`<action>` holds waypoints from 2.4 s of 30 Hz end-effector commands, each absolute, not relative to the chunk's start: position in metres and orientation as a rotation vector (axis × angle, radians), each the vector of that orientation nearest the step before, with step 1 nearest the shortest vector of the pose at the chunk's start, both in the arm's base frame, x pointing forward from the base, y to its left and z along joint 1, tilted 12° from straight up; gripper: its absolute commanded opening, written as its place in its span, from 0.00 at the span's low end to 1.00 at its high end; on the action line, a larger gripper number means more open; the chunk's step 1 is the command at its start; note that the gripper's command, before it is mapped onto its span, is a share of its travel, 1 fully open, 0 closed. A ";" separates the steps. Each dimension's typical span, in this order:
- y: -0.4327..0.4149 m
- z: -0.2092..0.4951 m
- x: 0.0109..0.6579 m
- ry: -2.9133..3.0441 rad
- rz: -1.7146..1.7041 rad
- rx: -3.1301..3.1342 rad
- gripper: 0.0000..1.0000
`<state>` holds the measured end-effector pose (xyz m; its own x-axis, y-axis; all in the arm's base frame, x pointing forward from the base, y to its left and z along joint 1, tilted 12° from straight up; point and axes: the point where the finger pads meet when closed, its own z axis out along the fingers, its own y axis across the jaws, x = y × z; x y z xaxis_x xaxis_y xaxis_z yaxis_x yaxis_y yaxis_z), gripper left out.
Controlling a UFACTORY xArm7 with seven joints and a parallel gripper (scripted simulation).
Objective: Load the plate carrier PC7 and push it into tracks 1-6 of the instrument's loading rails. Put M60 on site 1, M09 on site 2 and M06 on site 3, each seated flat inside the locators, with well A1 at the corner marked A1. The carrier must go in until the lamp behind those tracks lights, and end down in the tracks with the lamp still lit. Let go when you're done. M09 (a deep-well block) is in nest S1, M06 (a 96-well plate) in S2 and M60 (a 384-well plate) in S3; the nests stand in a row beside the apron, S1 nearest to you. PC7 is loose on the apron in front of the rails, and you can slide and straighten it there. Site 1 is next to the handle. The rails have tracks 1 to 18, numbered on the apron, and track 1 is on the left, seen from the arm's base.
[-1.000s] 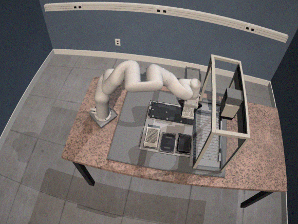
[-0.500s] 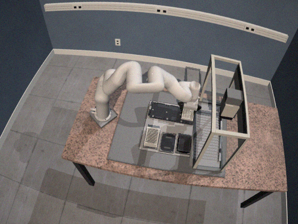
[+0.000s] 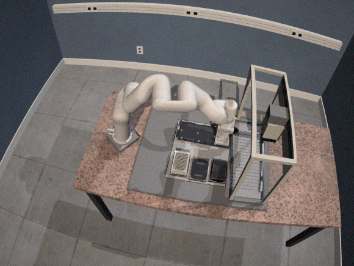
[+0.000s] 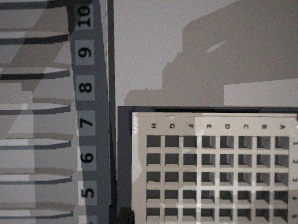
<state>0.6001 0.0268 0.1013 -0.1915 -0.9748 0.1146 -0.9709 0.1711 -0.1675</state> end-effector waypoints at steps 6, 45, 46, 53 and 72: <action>0.027 0.102 0.602 2.385 -0.321 -1.982 0.00; 0.025 0.089 0.604 2.385 -0.321 -1.982 0.00; 0.025 0.089 0.604 2.385 -0.321 -1.982 0.00; 0.025 0.089 0.604 2.385 -0.321 -1.982 0.00; 0.025 0.089 0.604 2.385 -0.321 -1.982 1.00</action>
<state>0.6027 0.0247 0.0865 -0.1915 -0.9748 0.1142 -0.9707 0.1709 -0.1687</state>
